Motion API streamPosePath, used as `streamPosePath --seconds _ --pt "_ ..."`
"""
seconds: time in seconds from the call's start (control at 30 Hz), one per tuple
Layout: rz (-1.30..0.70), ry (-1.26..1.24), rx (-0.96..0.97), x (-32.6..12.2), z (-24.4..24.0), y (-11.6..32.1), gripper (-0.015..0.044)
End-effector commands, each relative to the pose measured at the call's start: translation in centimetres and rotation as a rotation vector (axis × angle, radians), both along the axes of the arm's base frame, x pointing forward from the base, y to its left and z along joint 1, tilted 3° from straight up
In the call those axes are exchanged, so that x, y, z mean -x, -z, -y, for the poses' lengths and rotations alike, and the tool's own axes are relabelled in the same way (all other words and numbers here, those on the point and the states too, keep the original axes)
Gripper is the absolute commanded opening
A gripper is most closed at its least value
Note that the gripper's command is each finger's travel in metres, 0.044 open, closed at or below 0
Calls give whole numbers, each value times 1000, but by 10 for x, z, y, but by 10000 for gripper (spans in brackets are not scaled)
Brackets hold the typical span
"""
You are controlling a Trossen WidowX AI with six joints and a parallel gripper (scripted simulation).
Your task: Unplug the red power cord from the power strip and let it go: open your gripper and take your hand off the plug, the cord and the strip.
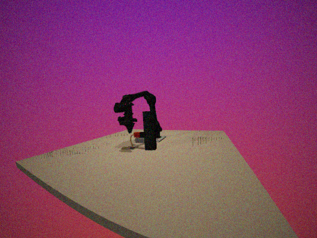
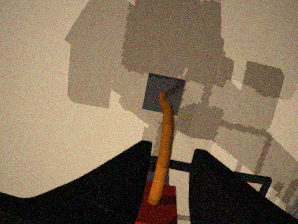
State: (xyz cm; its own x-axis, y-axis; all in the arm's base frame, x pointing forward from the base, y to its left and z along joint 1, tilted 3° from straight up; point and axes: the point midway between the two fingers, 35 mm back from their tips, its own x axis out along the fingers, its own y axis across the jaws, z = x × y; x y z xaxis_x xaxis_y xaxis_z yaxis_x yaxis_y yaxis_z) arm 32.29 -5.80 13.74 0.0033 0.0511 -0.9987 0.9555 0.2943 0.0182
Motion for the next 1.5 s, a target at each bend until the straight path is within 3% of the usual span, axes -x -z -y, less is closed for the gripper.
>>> streamPosePath --seconds 0.0,0.57,1.47 --pt "-5 -11 -8 1 -6 1 160" --pt "8 42 8 1 -6 -8 160" --pt "8 42 5 10 -47 -10 160"
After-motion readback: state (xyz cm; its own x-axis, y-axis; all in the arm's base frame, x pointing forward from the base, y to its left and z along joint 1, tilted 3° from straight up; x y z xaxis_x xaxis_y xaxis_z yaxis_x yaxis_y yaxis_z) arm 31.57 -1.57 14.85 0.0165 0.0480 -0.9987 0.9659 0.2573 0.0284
